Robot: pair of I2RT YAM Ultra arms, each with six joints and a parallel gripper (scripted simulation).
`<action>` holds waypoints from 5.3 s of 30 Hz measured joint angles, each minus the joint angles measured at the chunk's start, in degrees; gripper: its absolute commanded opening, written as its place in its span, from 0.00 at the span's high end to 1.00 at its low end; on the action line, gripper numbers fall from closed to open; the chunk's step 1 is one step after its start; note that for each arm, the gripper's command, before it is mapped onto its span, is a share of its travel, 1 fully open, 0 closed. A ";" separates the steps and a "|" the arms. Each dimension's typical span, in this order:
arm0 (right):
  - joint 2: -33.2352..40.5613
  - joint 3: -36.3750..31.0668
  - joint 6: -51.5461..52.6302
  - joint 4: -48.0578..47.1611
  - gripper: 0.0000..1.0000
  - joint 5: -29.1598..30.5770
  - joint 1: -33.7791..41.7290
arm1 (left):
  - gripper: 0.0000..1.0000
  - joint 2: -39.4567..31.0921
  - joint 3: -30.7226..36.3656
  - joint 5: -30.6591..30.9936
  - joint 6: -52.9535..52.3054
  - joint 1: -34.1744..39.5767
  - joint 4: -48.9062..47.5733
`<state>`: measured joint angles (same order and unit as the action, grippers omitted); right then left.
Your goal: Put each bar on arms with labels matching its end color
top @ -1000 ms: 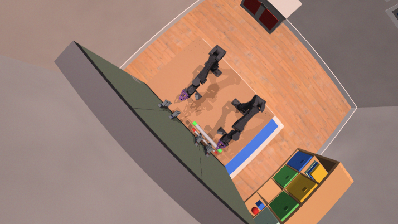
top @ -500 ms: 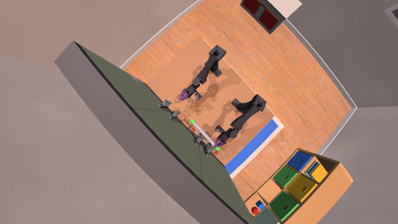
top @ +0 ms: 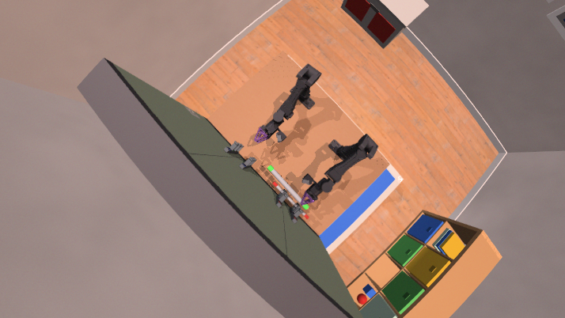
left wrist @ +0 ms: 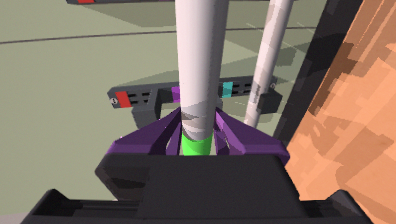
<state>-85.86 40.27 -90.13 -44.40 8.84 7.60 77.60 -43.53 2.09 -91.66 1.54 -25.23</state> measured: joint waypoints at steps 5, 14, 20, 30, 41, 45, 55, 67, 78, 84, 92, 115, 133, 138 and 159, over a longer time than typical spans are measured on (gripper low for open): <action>0.00 0.00 0.00 0.00 0.00 0.00 0.00 | 1.00 -0.02 0.00 -1.92 0.00 1.92 0.00; 0.00 0.00 0.00 0.00 0.00 0.00 0.00 | 1.00 -0.02 0.00 -5.14 0.00 5.51 0.00; 0.00 0.00 0.00 0.00 0.00 0.00 0.00 | 1.00 -0.02 0.00 -7.28 0.00 7.21 0.00; 0.00 0.00 0.00 0.00 0.00 0.00 0.00 | 1.00 0.00 0.00 -10.97 0.00 11.34 0.13; 0.00 0.00 0.00 0.00 0.00 0.00 0.00 | 1.00 0.00 -0.61 -14.71 0.00 14.93 0.61; 0.00 0.00 0.00 0.00 0.00 0.00 0.00 | 1.00 0.00 -1.20 -16.17 0.00 16.52 0.61; 0.00 0.00 0.00 0.00 0.00 0.00 0.00 | 1.00 0.00 -1.60 -19.41 0.00 19.50 0.61; 0.00 0.00 0.00 0.00 0.00 0.00 0.00 | 1.00 2.38 -1.60 -22.86 0.00 23.26 0.09; 0.00 0.00 0.00 0.00 0.00 0.00 0.00 | 1.00 3.87 -2.10 -23.82 0.00 23.28 -0.74; 0.00 0.00 0.00 0.00 0.00 0.00 0.00 | 1.00 4.50 -2.89 -23.96 0.00 23.28 -0.92; 0.00 0.00 0.00 0.00 0.00 0.00 0.00 | 1.00 4.98 -3.61 -24.22 0.00 23.69 -0.94; 0.00 0.00 0.00 0.00 0.00 0.00 0.00 | 1.00 5.40 -4.22 -24.55 0.00 23.96 -0.94; 0.00 0.00 0.00 0.00 0.00 0.00 0.00 | 1.00 5.40 -4.22 -24.55 0.00 23.96 -1.29; 0.00 0.00 0.00 0.00 0.00 0.00 0.00 | 1.00 5.40 -4.22 -24.55 0.00 23.96 -1.44; 0.00 0.00 0.00 0.00 0.00 0.00 0.00 | 1.00 5.40 -3.91 -24.55 0.00 23.96 -2.86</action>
<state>-85.86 40.27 -90.13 -44.40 8.84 7.60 83.00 -47.44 -22.46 -91.66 25.50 -28.10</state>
